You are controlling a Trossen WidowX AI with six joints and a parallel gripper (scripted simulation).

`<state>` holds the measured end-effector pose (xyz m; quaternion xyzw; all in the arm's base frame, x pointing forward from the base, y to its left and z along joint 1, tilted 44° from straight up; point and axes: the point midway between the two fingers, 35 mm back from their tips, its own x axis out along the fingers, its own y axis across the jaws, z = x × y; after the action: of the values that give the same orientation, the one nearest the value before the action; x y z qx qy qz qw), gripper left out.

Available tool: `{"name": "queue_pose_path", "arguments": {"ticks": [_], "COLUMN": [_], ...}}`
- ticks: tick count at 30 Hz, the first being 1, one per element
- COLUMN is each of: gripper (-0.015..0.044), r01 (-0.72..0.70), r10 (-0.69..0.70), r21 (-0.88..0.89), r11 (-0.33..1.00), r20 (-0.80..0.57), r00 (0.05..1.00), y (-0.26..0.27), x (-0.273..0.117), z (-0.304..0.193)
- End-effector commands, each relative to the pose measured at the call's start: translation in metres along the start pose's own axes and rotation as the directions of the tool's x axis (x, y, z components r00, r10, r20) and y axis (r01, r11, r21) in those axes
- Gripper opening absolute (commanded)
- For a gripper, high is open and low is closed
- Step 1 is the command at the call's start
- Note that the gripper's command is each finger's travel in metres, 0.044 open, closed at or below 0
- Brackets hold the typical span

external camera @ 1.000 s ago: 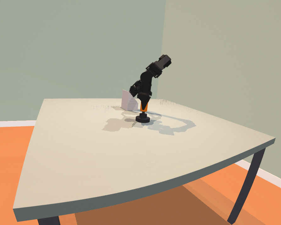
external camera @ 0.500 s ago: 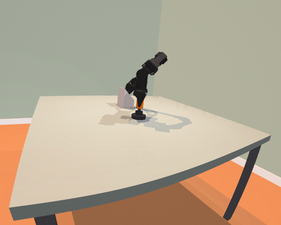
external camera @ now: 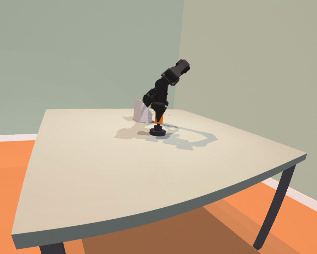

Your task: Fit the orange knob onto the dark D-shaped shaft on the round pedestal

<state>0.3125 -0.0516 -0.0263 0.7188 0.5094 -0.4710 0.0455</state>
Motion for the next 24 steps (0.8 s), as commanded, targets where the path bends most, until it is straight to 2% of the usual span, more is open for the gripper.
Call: {"name": "queue_pose_path", "arguments": {"ticks": [1, 9, 24], "gripper": [0.0000, 0.0000, 0.0000], "r01": [0.003, 0.003, 0.003], "r10": [-0.003, -0.003, -0.003], "r21": [0.013, -0.057, 0.025], "r11": [1.000, 0.998, 1.000], "r20": [-0.001, -0.001, -0.001], "r00": [1.000, 1.000, 1.000], "y": [-0.0011, -0.0011, 0.0004], "x": [0.0007, 0.0011, -0.0055], "z": [-0.0002, -0.0002, -0.0014]}}
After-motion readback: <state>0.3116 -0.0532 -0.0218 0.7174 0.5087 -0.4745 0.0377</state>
